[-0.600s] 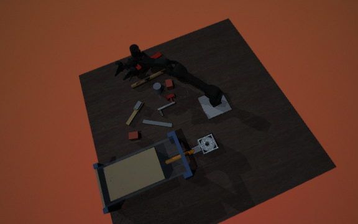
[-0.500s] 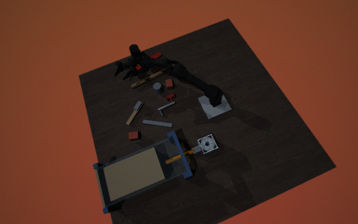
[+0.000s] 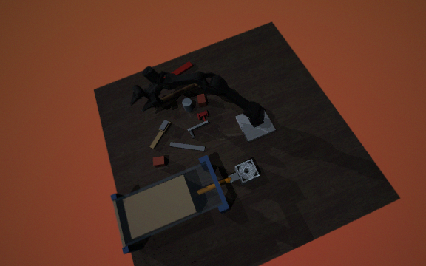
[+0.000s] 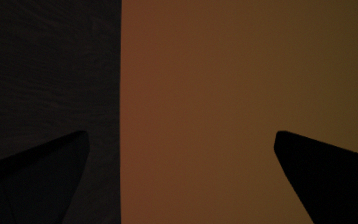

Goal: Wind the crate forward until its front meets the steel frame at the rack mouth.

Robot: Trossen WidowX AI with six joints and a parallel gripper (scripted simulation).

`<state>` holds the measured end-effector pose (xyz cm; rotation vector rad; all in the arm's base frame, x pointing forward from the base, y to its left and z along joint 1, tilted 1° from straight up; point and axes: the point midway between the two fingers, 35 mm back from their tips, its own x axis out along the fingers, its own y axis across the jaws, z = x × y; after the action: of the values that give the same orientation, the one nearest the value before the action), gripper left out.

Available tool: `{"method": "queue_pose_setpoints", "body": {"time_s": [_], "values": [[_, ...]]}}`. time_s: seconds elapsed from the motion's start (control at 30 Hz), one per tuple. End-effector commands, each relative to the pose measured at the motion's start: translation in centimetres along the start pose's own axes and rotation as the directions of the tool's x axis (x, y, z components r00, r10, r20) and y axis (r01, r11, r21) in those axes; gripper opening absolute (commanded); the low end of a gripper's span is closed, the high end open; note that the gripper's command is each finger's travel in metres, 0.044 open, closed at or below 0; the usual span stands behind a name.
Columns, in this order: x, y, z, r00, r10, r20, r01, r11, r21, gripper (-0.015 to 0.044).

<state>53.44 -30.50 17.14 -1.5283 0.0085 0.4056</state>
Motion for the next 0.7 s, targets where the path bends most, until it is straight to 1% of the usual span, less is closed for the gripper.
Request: {"method": "queue_pose_setpoints", "body": {"time_s": [0.0,0.1,0.17,0.3,0.4,0.5,0.57,0.63,0.67], "values": [[0.2,2.8,3.3,0.979,0.197,-0.055,-0.158,0.897,0.413,0.0440],[-0.3,4.8,6.2,0.935,0.348,-0.072,-0.222,0.729,0.648,0.0440],[-1.1,6.2,8.4,0.890,0.450,-0.076,-0.234,0.592,0.771,0.0440],[-3.7,9.1,12.8,0.760,0.646,-0.072,-0.177,0.311,0.934,0.0440],[-6.2,11.0,15.9,0.645,0.762,-0.065,-0.082,0.153,0.985,0.0440],[-9.1,12.5,18.7,0.515,0.855,-0.060,0.039,0.047,0.998,0.0440],[-11.4,13.5,20.5,0.418,0.907,-0.060,0.133,0.004,0.991,0.0440],[-13.8,14.3,22.3,0.315,0.947,-0.063,0.229,-0.011,0.973,0.0440],[-14.6,14.5,22.8,0.282,0.957,-0.065,0.258,-0.010,0.966,0.0440]]}}
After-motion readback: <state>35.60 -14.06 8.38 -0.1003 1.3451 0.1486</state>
